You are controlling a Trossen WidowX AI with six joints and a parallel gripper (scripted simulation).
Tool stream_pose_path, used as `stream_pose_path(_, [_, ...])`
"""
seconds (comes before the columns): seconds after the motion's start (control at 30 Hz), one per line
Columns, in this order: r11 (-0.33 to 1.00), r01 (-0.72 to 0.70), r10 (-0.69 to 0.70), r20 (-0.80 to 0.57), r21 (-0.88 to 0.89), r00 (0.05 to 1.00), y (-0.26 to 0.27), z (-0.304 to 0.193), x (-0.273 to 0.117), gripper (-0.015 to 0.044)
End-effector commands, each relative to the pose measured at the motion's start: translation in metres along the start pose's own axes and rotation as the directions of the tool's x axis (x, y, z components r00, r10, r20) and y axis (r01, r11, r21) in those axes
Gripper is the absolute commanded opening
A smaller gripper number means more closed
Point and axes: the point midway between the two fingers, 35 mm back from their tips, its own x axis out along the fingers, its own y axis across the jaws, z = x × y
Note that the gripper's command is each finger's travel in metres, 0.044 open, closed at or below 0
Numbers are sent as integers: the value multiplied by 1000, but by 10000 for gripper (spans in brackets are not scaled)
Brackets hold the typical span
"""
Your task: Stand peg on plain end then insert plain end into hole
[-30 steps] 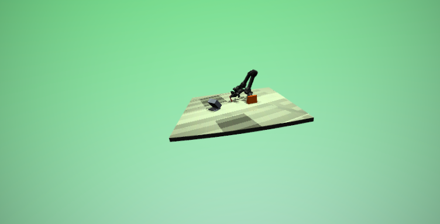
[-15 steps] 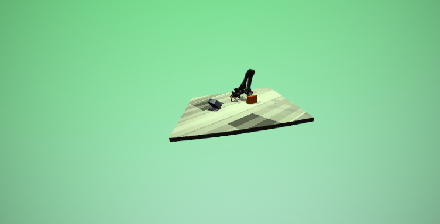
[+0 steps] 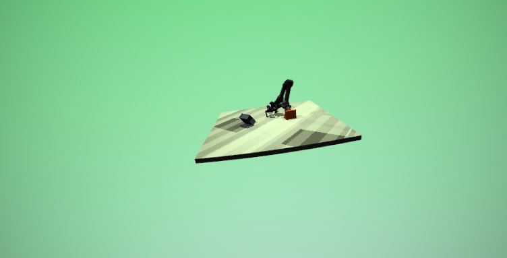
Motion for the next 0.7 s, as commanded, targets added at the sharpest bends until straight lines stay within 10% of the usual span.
stream_pose_path(0.0, [1000,0,0,-1,-1,1000,0,-1,0,50])
stream_pose_path(0.67, [1000,-2,2,20,-8,1000,1,-4,-4,50])
